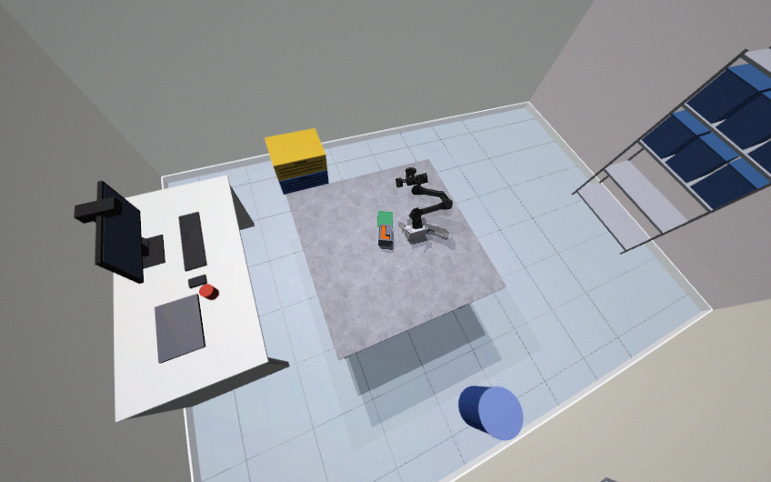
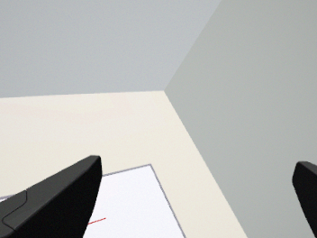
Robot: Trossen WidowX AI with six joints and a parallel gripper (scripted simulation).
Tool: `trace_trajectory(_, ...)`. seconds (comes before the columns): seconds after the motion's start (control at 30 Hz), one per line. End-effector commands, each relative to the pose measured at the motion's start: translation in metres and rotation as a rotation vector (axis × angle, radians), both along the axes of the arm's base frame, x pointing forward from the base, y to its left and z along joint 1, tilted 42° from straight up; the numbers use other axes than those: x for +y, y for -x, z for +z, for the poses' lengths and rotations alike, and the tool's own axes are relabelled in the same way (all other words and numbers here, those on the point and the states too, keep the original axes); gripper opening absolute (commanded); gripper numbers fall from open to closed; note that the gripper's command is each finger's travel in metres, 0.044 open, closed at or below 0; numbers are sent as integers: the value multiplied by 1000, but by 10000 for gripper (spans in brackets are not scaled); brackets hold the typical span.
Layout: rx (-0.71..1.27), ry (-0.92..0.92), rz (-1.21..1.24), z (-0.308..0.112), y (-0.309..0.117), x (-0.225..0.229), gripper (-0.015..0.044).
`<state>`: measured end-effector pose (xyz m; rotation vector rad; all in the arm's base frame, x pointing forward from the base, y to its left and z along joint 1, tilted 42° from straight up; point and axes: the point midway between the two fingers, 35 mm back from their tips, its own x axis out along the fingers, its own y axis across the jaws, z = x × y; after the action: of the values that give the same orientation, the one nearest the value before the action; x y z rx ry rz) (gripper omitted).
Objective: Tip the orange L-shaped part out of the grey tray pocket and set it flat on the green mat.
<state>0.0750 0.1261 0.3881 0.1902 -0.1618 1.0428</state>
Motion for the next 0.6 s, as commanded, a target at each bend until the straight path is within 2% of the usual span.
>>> trace_trajectory(0.0, 4, -6, 0, 1, -2, -1, 374)
trace_trajectory(0.1, 56, -83, 15, 11, -14, -9, 295)
trace_trajectory(0.23, 246, -319, 41, 35, -57, -29, 190)
trace_trajectory(0.37, 497, -534, -4, 38, -125, -47, 180)
trace_trajectory(0.57, 776, -661, -114, 9, -193, -49, 180)
